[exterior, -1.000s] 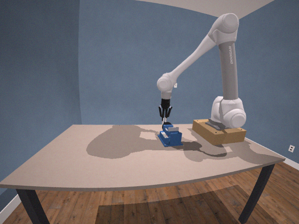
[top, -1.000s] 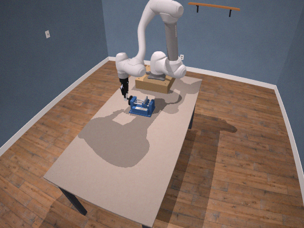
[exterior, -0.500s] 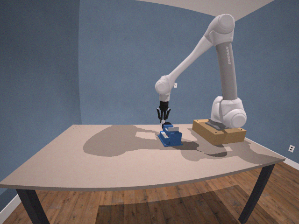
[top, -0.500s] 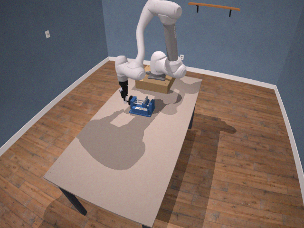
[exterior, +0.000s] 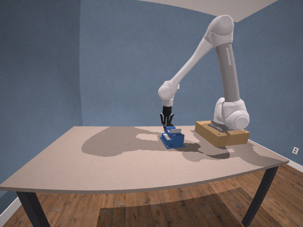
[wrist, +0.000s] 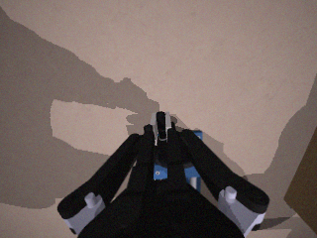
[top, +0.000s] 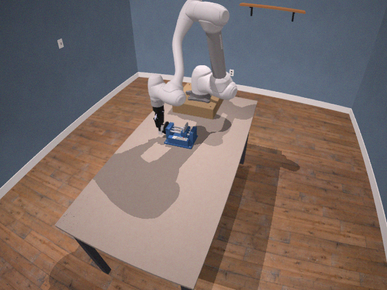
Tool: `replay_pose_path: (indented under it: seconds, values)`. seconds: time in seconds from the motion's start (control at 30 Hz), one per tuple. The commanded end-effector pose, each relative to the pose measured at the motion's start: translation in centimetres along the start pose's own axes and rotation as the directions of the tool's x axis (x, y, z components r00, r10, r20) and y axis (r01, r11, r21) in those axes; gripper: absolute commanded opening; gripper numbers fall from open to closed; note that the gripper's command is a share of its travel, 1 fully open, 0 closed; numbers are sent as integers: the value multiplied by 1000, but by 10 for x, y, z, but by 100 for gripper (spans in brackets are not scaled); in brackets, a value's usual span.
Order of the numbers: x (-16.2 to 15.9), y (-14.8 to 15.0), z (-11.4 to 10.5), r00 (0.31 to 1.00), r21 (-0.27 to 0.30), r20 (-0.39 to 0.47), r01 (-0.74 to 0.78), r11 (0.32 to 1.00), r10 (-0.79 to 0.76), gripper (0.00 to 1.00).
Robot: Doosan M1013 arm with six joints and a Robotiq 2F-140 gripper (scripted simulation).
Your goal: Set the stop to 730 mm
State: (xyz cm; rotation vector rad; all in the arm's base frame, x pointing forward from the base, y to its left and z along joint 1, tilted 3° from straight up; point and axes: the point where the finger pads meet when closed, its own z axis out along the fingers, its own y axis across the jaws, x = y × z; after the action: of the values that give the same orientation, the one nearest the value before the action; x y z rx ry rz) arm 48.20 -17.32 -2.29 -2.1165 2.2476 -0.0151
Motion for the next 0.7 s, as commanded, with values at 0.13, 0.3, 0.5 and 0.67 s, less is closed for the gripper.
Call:
replay_pose_path:
  seconds: [0.13, 0.3, 0.5, 0.67]
  values:
    - [0, 19, 8, 1000, -4, 0, 2, 1000, -2, 4]
    - [0, 32, 6, 1000, -4, 0, 2, 1000, -2, 4]
    - [0, 42, 0, 1000, -4, 0, 2, 1000, -2, 4]
    - [0, 47, -5, 1000, -4, 0, 2, 1000, -2, 4]
